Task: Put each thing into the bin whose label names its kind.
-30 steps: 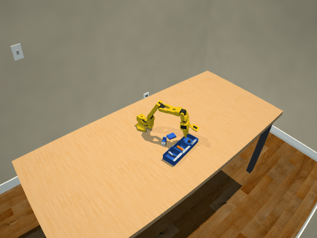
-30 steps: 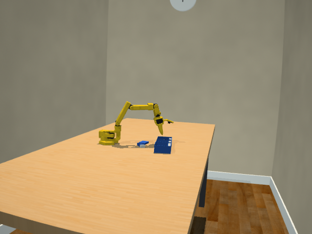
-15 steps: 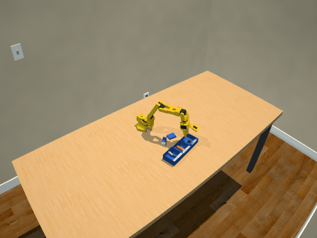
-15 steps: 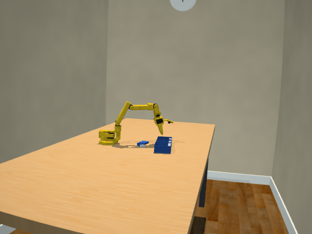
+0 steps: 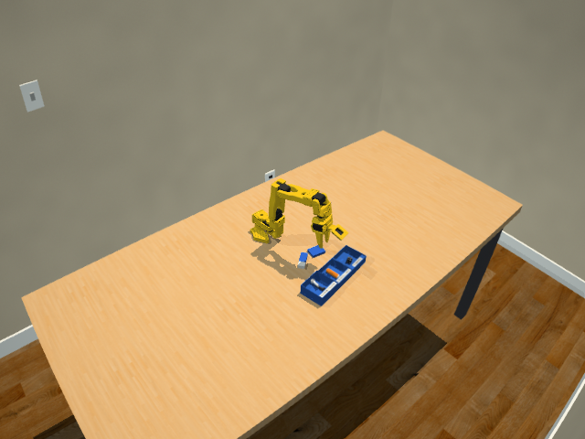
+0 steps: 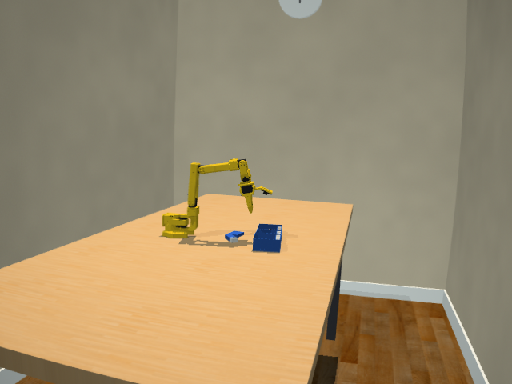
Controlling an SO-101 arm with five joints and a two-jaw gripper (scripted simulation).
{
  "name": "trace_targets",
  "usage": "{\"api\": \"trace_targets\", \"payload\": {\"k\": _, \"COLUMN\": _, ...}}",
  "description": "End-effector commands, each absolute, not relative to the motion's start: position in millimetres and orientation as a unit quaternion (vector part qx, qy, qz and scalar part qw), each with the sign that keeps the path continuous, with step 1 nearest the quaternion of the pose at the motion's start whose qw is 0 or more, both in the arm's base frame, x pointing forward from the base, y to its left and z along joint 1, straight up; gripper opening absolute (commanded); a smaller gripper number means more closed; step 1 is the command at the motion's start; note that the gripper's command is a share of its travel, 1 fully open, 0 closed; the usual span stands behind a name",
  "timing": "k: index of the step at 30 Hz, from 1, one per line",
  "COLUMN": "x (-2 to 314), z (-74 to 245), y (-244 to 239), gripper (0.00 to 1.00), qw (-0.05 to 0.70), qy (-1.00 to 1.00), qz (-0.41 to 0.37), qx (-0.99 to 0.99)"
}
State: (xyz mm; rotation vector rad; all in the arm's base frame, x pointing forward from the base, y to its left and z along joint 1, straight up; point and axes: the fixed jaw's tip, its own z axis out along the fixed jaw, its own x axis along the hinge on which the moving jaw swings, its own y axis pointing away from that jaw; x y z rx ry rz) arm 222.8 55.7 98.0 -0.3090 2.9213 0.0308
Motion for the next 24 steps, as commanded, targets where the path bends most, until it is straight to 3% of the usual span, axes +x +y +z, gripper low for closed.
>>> {"api": "trace_targets", "payload": {"k": 1, "x": 210, "z": 123, "y": 36, "gripper": 0.17, "qw": 0.152, "qy": 0.985, "qz": 0.009, "qx": -0.076}}
{"api": "trace_targets", "payload": {"k": 10, "x": 166, "z": 126, "y": 3, "gripper": 0.17, "qw": 0.144, "qy": 0.990, "qz": -0.005, "qx": -0.004}}
{"api": "trace_targets", "payload": {"k": 24, "x": 163, "z": 125, "y": 2, "gripper": 0.17, "qw": 0.143, "qy": 0.990, "qz": -0.005, "qx": 0.000}}
